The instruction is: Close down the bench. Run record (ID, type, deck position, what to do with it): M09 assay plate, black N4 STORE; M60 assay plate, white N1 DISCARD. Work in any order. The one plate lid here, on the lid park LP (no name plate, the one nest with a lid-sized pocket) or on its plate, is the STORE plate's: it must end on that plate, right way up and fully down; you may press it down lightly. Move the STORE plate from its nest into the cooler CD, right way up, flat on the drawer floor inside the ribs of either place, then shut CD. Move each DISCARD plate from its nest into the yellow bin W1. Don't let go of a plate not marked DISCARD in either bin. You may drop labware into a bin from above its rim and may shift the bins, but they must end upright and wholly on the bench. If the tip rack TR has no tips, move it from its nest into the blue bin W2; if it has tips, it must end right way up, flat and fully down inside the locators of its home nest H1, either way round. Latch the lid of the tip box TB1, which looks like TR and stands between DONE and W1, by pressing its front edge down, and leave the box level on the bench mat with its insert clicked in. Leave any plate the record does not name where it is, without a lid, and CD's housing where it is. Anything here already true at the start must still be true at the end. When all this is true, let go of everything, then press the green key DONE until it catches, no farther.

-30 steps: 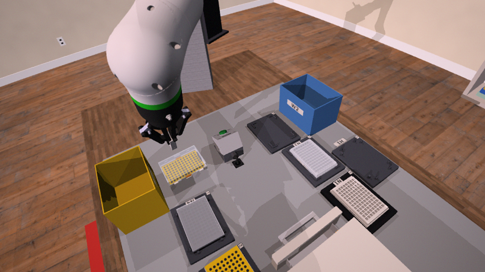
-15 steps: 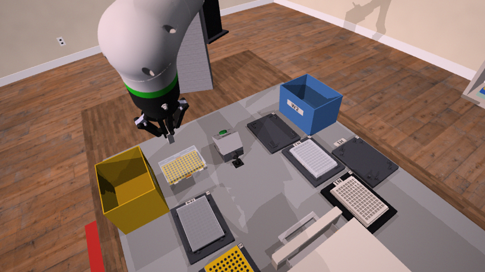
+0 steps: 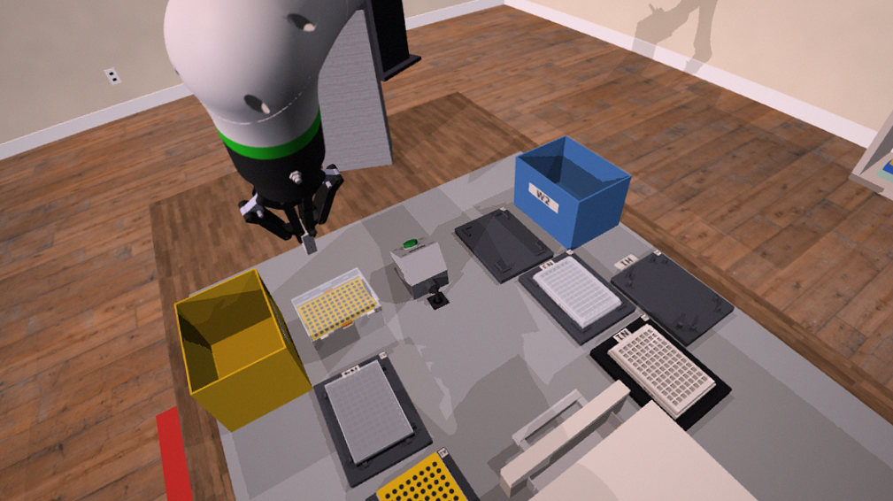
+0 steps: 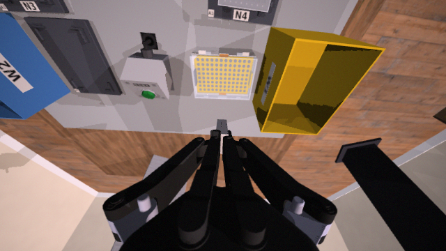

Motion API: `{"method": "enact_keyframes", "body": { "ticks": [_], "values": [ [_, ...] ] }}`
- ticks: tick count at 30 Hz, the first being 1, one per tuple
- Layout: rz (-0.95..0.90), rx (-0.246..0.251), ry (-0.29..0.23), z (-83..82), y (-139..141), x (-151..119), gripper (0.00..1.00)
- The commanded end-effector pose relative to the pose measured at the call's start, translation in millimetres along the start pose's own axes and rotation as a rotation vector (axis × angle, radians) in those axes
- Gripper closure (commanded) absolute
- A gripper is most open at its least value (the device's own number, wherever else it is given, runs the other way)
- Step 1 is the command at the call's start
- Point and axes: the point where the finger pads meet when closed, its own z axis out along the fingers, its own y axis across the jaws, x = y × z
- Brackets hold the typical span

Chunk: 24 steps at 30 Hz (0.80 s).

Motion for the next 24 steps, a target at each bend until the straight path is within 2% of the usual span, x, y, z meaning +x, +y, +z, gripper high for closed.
{"method": "enact_keyframes", "body": {
  "ticks": [1, 10, 11, 24],
  "values": [
    [0.000, 0.000, 0.000, -1.1, 0, 0, 1.00],
    [0.000, 0.000, 0.000, -1.1, 0, 0, 1.00],
    [-0.005, -0.002, 0.000, -2.3, -2, 3, 0.13],
    [-0.005, -0.002, 0.000, -16.9, -23, 49, 0.13]
  ]
}}
